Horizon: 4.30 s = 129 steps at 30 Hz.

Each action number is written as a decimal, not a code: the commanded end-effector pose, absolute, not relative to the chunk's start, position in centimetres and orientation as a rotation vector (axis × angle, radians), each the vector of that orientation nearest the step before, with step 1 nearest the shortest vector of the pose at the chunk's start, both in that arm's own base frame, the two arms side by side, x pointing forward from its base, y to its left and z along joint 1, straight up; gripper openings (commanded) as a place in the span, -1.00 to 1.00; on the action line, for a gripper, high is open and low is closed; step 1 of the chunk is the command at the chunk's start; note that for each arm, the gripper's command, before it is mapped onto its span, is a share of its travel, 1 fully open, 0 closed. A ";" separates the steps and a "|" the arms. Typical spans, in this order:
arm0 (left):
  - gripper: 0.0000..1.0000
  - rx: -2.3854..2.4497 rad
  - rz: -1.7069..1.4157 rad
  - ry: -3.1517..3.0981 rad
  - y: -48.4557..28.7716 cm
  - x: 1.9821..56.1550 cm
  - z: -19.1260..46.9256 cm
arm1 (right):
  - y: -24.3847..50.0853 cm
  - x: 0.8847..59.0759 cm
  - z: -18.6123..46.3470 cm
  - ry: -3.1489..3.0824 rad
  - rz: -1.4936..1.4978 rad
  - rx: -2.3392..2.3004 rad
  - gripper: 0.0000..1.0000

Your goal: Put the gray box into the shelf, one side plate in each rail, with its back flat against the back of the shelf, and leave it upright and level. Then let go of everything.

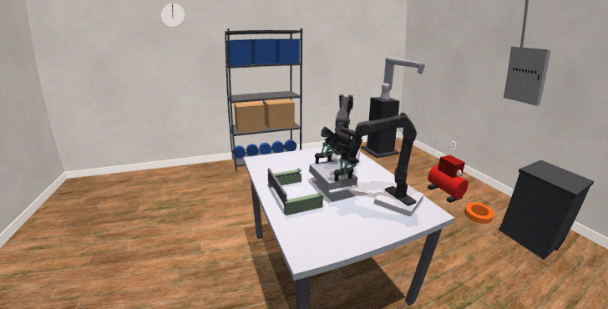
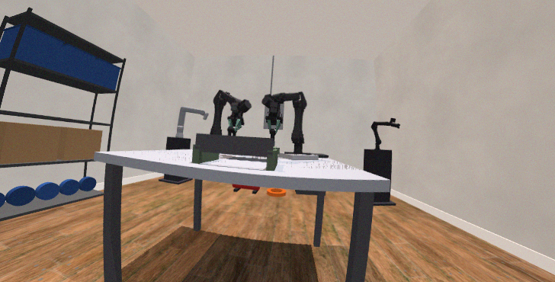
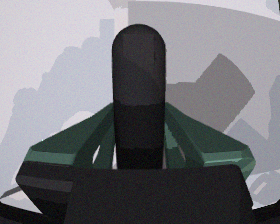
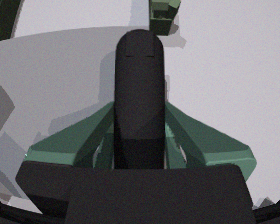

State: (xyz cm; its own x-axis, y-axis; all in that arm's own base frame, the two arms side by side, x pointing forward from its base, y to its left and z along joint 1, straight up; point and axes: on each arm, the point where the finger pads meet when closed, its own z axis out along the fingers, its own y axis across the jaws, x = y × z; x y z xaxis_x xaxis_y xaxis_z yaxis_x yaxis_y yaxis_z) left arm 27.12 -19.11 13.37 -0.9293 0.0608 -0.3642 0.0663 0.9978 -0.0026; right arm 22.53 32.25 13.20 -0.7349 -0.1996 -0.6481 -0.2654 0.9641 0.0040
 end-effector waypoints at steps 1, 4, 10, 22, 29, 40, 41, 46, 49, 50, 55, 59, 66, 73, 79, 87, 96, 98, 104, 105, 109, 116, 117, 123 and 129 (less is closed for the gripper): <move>-0.72 0.099 -0.035 2.705 -19.0 28.2 13.8 | 32.9 24.6 17.4 2.295 0.205 -0.237 -0.72; -0.72 0.085 -0.089 2.646 -19.8 29.3 16.5 | 33.0 24.6 17.5 2.292 0.210 -0.233 -0.72; -0.72 0.087 -0.086 2.647 -19.8 29.4 16.4 | 33.1 24.7 17.7 2.288 0.214 -0.230 -0.72; -0.72 0.088 -0.084 2.647 -19.9 29.5 16.2 | 33.1 24.7 17.2 2.294 0.208 -0.233 -0.72; -0.72 0.112 -0.102 2.643 -20.4 28.8 16.3 | 31.8 24.2 15.0 2.325 0.150 -0.260 -0.72; -0.72 0.086 -0.106 2.651 -19.8 29.1 16.4 | 32.7 24.7 17.6 2.293 0.190 -0.241 -0.72; -0.72 0.085 -0.107 2.651 -19.9 29.1 16.4 | 32.7 24.7 17.6 2.293 0.188 -0.241 -0.72; -0.72 0.090 -0.087 2.678 -19.5 28.5 15.1 | 32.6 24.8 17.9 2.290 0.177 -0.243 -0.72; -0.72 0.087 -0.099 2.663 -19.7 28.9 15.8 | 32.7 24.8 17.9 2.290 0.185 -0.240 -0.72; -0.72 0.093 -0.091 2.676 -19.8 28.8 15.2 | 32.4 24.6 17.2 2.302 0.148 -0.260 -0.72; -0.72 0.083 -0.109 2.664 -19.8 28.8 15.6 | 32.4 24.8 18.0 2.288 0.163 -0.246 -0.72; -0.72 0.078 -0.124 2.645 -20.0 29.2 16.5 | 32.5 24.8 18.1 2.285 0.170 -0.244 -0.72; -0.72 0.079 -0.120 2.648 -20.0 29.2 16.4 | 32.8 24.8 18.2 2.289 0.186 -0.243 -0.72; -0.72 0.083 -0.102 2.640 -19.8 29.8 16.6 | 33.3 25.2 17.9 2.291 0.191 -0.248 -0.72; -0.72 0.090 -0.097 2.633 -19.8 30.3 17.0 | 33.4 25.8 18.4 2.279 0.204 -0.238 -0.72; -0.72 0.095 -0.077 2.647 -19.7 30.9 16.4 | 33.5 26.4 17.7 2.286 0.189 -0.245 -0.72; -0.72 0.091 -0.093 2.632 -19.9 31.9 17.2 | 33.6 27.3 18.0 2.282 0.190 -0.243 -0.72; -0.72 0.090 -0.075 2.651 -19.8 32.0 16.3 | 33.4 27.5 18.4 2.277 0.194 -0.230 -0.72; -0.72 0.092 -0.083 2.644 -19.9 32.6 16.5 | 33.7 28.0 17.9 2.285 0.182 -0.240 -0.72; -0.72 0.088 -0.094 2.632 -19.9 32.6 17.1 | 33.6 28.0 18.2 2.280 0.186 -0.237 -0.72; -0.72 0.087 -0.105 2.620 -19.9 32.8 17.6 | 33.5 28.4 18.8 2.270 0.191 -0.231 -0.72; -0.72 0.079 -0.105 2.618 -19.9 33.5 17.7 | 33.8 28.9 19.1 2.267 0.198 -0.224 -0.72; -0.72 0.079 -0.105 2.618 -19.9 33.5 17.7 | 33.8 28.9 19.1 2.267 0.198 -0.224 -0.72; -0.72 0.087 -0.099 2.628 -20.0 33.9 17.5 | 34.0 29.3 18.6 2.277 0.191 -0.234 -0.72; -0.72 0.095 -0.083 2.646 -20.2 34.7 16.4 | 33.9 30.1 18.6 2.273 0.182 -0.236 -0.72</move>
